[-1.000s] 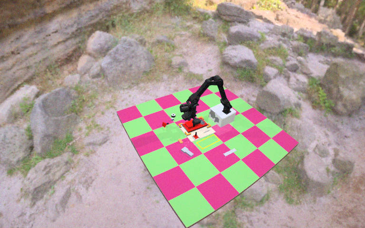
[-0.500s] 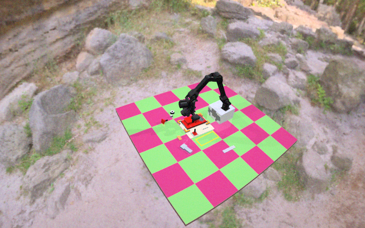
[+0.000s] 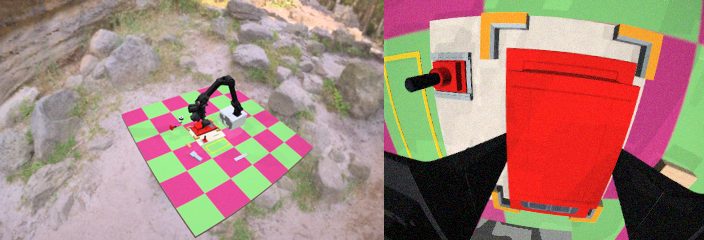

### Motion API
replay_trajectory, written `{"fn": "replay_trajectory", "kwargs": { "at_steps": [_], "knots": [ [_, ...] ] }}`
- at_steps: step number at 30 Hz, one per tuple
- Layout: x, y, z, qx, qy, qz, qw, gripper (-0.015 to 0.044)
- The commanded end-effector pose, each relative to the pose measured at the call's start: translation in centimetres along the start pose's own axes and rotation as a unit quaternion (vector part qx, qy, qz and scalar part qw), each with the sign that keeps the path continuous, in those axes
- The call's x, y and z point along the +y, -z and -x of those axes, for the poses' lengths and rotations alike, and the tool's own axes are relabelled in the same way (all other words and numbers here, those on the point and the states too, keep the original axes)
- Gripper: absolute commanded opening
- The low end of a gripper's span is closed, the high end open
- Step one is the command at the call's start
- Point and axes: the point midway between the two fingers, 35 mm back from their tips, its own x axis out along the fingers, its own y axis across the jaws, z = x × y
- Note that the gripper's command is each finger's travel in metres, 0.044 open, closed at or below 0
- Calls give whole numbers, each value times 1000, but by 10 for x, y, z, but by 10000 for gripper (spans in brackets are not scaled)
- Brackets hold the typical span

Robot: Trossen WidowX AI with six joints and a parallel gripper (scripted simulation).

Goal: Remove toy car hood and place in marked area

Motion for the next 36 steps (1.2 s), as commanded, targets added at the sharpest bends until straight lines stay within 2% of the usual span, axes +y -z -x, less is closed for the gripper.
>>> {"fn": "replay_trajectory", "kwargs": {
  "at_steps": [1, 13, 36],
  "knots": [
    [-1, -2, 5, -5, 1, 0, 1000, 0],
    [0, -2, 49, -5, 1, 0, 1000, 0],
    [64, -3, 45, -2, 2, -1, 1000, 0]
  ]
}}
